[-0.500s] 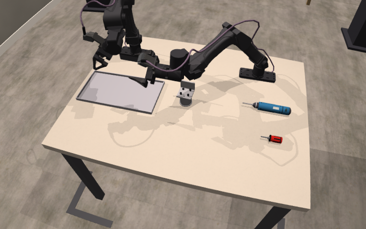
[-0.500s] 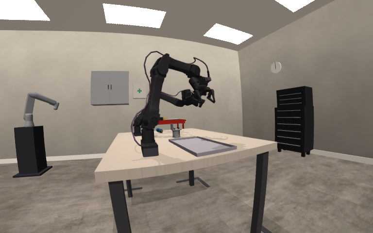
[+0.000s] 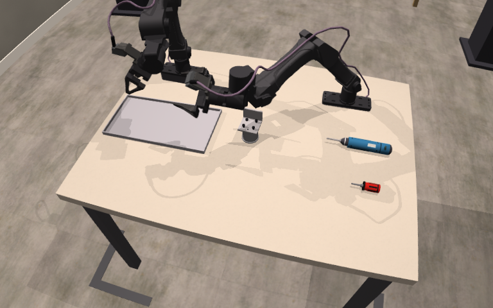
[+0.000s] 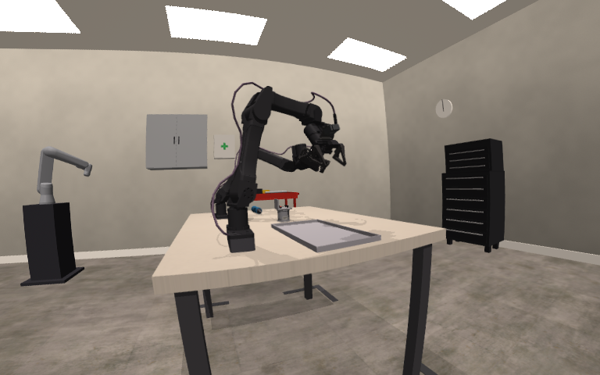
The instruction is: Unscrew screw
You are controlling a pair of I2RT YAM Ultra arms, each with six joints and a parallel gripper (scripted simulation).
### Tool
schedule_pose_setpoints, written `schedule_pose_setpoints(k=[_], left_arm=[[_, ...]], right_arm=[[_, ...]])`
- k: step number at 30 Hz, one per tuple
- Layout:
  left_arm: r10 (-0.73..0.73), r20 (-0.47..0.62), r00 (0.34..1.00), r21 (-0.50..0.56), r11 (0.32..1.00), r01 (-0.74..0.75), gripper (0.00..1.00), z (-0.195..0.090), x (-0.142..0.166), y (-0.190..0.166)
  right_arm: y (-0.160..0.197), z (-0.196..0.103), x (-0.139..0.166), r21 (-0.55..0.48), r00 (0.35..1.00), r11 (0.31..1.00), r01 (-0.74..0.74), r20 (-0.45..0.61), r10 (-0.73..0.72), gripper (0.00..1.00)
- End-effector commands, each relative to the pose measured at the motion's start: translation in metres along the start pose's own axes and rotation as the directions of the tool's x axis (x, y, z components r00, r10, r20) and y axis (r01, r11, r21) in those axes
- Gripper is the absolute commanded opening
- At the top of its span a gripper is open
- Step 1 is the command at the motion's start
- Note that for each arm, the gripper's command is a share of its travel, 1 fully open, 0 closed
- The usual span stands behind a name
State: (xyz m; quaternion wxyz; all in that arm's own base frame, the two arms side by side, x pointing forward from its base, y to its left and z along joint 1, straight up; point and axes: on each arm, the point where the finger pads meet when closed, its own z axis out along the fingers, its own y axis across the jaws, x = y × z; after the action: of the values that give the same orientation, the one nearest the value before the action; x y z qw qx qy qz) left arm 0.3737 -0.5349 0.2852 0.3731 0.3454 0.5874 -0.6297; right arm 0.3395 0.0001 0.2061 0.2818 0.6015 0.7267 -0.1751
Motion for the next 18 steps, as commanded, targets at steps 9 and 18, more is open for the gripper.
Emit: schedule_pose_setpoints(k=[9,18], left_arm=[[0.015,0.012,1.000,0.008,1.000,-0.015,0.82,-0.0005,-0.0081,-0.0059],[0.015,0.012,1.000,0.008,1.000,-0.015,0.82,-0.0005,-0.0081,-0.0059]], right_arm=[[0.0008,-0.0031,-0.0028,-0.012,1.000,1.000,-0.009,0.000,0.009,1.00],[0.0008,-0.0031,-0.0028,-0.012,1.000,1.000,-0.009,0.000,0.009,1.00]])
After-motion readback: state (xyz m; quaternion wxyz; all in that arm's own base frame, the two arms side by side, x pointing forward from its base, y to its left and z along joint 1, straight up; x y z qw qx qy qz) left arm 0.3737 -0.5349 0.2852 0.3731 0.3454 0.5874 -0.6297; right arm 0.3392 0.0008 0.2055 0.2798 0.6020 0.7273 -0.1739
